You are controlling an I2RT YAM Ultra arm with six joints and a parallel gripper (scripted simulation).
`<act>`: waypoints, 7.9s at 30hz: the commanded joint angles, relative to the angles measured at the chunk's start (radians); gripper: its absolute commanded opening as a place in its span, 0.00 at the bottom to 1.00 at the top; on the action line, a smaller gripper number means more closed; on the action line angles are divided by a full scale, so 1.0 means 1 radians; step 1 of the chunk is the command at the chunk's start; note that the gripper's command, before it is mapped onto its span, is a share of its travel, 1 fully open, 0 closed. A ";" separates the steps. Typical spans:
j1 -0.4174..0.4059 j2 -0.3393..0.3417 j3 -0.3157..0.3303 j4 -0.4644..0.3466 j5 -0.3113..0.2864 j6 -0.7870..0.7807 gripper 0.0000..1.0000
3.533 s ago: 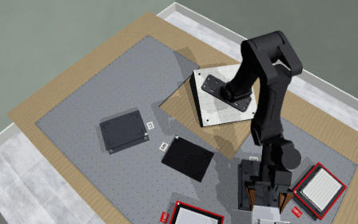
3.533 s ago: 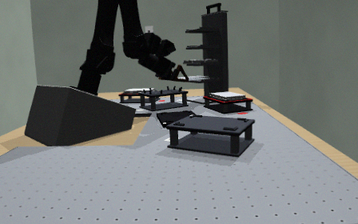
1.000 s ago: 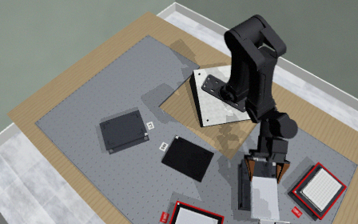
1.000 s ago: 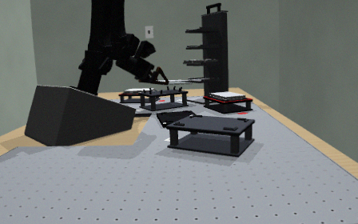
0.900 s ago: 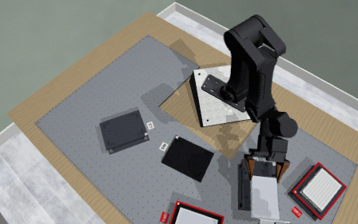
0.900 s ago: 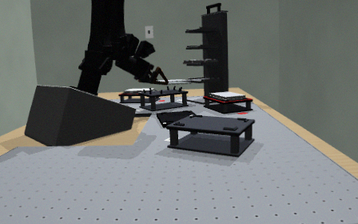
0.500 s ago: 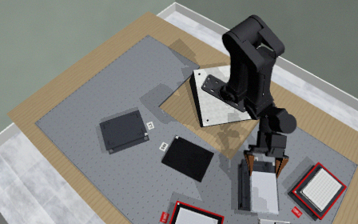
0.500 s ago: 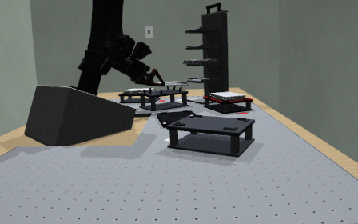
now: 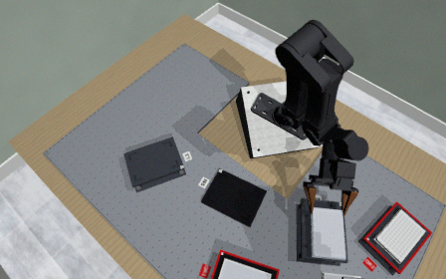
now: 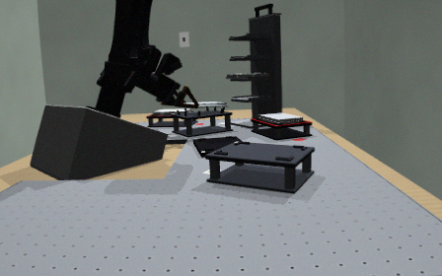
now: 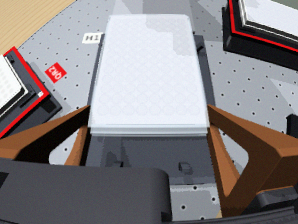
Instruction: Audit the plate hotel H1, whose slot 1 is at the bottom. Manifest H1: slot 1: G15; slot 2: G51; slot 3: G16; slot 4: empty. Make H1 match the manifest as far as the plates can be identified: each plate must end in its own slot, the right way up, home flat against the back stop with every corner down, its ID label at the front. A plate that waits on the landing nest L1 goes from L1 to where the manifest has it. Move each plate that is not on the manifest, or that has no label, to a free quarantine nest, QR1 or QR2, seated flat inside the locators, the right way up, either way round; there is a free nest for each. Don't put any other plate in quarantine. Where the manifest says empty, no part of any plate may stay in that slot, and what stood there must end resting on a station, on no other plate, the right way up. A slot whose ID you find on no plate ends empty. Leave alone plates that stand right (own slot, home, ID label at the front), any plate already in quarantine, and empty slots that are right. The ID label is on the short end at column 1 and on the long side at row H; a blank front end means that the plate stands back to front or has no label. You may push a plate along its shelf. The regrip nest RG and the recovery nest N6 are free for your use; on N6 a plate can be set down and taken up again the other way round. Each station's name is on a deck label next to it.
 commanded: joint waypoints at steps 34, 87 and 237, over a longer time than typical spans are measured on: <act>0.045 0.172 -0.046 0.232 0.063 0.015 0.86; 0.038 0.380 -0.053 0.454 0.056 0.013 1.00; 0.189 0.003 1.238 -1.767 -0.282 -0.359 1.00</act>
